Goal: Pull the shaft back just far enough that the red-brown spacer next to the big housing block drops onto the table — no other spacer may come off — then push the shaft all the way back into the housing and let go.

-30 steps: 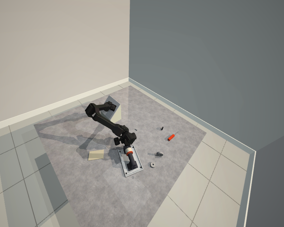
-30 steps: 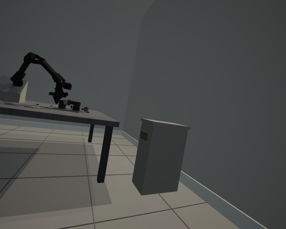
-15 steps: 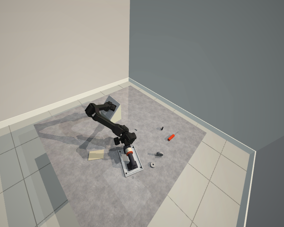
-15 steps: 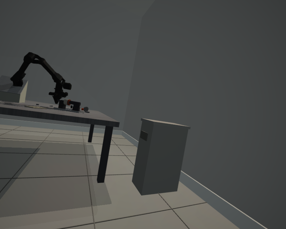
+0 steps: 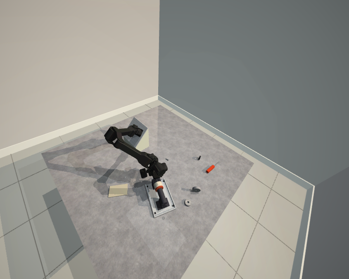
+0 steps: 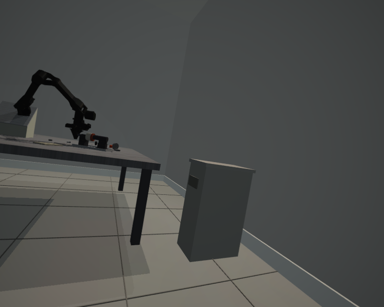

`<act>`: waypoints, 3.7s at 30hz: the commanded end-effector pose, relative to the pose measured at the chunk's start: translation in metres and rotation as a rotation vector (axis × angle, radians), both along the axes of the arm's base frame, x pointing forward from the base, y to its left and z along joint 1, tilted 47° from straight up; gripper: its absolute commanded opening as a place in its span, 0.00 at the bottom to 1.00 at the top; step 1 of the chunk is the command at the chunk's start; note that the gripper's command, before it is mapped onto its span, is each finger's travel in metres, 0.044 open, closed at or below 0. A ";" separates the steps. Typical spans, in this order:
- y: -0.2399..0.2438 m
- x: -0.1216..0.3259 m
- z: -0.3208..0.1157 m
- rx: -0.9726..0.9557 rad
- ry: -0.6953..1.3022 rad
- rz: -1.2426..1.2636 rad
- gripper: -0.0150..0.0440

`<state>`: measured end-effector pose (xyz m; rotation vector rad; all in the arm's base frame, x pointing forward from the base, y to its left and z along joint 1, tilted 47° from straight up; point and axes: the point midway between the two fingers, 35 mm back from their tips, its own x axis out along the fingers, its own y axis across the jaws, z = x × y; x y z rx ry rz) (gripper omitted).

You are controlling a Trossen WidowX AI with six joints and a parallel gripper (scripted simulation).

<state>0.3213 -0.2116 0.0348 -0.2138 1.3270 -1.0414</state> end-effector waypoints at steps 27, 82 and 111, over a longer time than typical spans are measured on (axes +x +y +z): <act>0.002 -0.004 -0.001 -0.002 0.000 -0.003 0.25; 0.004 -0.009 -0.003 -0.001 0.000 -0.003 0.25; 0.005 -0.012 -0.004 -0.001 0.000 -0.003 0.25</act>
